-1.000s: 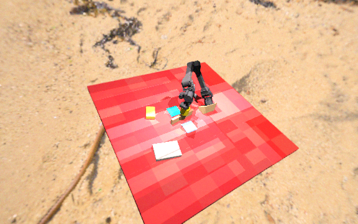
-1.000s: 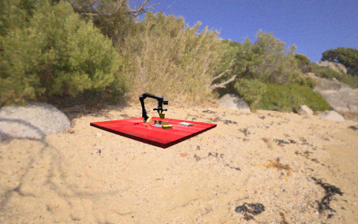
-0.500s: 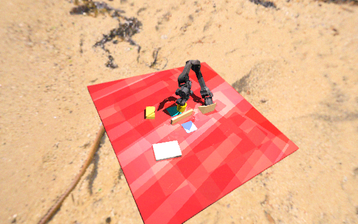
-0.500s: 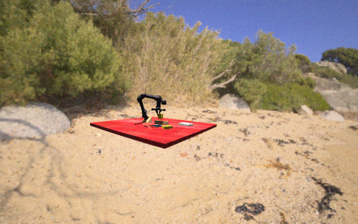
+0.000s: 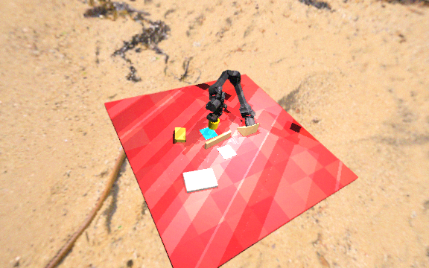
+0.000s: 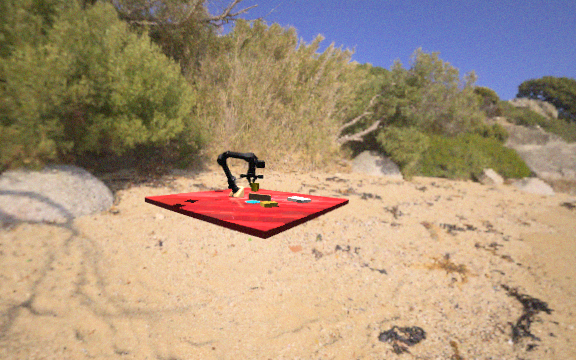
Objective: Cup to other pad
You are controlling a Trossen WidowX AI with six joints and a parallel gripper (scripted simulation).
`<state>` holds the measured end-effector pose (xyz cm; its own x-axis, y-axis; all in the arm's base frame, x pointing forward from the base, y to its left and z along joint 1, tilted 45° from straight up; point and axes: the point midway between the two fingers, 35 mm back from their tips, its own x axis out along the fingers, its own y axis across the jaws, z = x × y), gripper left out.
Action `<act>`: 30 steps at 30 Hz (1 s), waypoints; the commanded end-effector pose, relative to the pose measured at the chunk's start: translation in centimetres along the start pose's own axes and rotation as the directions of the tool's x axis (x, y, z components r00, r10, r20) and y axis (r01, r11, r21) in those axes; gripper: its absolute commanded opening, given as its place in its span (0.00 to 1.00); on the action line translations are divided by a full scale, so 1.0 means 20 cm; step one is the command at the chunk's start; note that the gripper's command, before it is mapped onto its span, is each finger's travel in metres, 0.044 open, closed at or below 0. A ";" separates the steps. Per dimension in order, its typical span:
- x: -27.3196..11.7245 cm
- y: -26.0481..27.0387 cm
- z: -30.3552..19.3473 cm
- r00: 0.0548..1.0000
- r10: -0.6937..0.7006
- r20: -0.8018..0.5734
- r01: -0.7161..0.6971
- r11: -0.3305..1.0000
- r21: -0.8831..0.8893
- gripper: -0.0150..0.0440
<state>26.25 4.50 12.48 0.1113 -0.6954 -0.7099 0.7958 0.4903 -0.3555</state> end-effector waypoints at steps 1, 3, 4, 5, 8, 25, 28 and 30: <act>-0.01 -0.03 0.06 1.000 0.004 0.004 -0.004 1.000 0.001 0.25; -0.01 -0.04 0.09 1.000 0.004 0.005 -0.004 1.000 0.001 0.25; -0.01 -0.04 0.10 1.000 0.004 0.005 -0.004 1.000 0.002 0.25; -0.01 -0.05 0.11 1.000 0.004 0.005 -0.004 1.000 0.002 0.25; -0.01 -0.05 0.11 1.000 0.004 0.005 -0.004 1.000 0.002 0.25; 0.08 -0.05 0.11 1.000 0.004 0.005 -0.004 1.000 0.002 0.25; 0.10 -0.05 0.12 1.000 0.004 0.005 -0.004 1.000 0.002 0.25; 0.11 -0.05 0.12 1.000 0.004 0.005 -0.004 1.000 0.002 0.25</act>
<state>27.04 1.59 12.86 0.1153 -0.6942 -0.7105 0.7973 0.4913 -0.3506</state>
